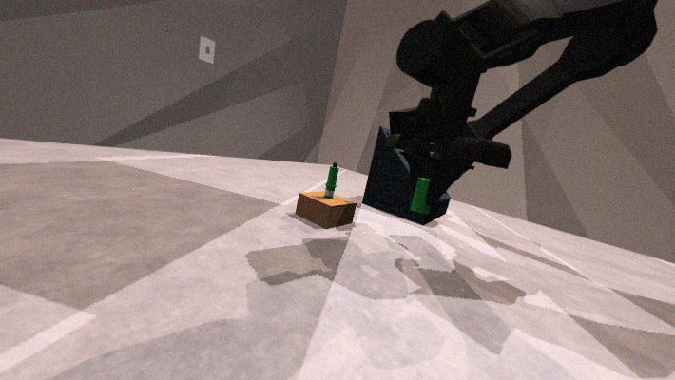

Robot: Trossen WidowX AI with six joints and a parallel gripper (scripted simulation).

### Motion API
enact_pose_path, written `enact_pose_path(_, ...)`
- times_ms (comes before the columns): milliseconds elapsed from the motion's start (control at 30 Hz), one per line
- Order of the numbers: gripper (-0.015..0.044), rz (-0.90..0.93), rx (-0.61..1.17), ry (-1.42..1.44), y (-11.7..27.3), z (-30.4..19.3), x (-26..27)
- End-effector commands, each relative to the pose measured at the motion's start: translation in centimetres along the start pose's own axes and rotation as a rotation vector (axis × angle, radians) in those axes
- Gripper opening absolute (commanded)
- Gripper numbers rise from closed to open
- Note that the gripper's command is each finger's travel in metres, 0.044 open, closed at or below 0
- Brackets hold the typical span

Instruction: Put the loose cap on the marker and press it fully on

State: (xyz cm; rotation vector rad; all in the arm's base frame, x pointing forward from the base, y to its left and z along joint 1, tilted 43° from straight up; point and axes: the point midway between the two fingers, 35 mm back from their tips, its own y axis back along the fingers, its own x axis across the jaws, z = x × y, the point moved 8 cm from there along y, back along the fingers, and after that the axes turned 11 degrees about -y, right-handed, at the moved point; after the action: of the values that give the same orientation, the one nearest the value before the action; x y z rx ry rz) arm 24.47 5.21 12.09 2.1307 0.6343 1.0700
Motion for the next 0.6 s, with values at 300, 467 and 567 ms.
enact_pose_path(300,0.0,-0.01,-0.013,0.003,1.7,3.0,-0.7)
enact_pose_path(467,0.0,-0.013,-0.016,0.003,2.4,4.5,-1.3)
enact_pose_path(567,0.0,-0.014,-0.017,0.003,2.8,5.3,-1.6)
